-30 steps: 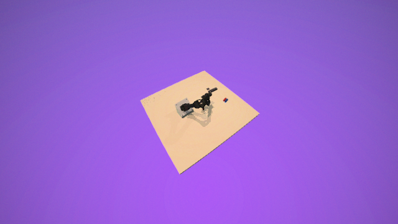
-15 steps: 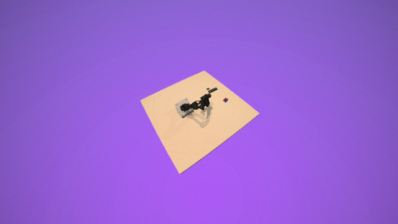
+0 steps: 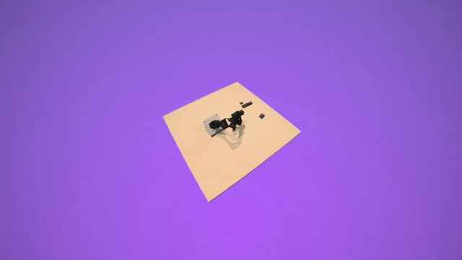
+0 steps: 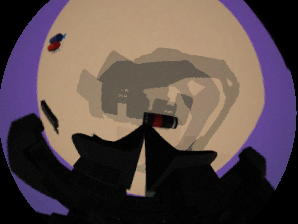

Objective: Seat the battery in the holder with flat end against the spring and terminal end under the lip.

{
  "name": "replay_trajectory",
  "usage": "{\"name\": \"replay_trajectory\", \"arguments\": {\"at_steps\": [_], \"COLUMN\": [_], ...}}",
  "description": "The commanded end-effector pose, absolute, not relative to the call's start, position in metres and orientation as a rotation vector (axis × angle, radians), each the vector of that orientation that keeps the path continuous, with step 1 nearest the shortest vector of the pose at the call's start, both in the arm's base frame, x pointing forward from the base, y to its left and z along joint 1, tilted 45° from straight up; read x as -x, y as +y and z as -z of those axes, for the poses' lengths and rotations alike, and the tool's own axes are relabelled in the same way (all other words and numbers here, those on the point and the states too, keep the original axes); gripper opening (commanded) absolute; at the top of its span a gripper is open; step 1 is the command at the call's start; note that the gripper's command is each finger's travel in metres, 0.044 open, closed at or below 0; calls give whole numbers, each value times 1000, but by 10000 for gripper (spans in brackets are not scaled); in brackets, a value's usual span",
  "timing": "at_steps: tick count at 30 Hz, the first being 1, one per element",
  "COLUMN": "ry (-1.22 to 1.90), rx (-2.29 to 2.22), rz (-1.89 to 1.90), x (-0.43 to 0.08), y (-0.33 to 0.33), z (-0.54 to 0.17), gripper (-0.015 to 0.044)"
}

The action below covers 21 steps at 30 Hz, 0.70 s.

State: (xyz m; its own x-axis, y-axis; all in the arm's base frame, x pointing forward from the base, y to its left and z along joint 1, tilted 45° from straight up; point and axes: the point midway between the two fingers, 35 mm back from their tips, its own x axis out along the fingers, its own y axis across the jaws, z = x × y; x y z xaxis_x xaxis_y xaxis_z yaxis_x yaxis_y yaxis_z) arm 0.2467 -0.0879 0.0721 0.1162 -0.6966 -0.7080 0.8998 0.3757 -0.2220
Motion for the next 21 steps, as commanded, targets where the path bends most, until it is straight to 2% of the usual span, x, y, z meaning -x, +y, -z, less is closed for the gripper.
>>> {"name": "replay_trajectory", "arguments": {"at_steps": [1,13,21], "ry": [846,850,851], "rx": [-287,-290,-282], "rz": [1193,1191,1189], "x": [-242,-234,-233], "y": [-90,-37,-35], "z": [-72,-124,-127], "gripper": [0,0,0]}}
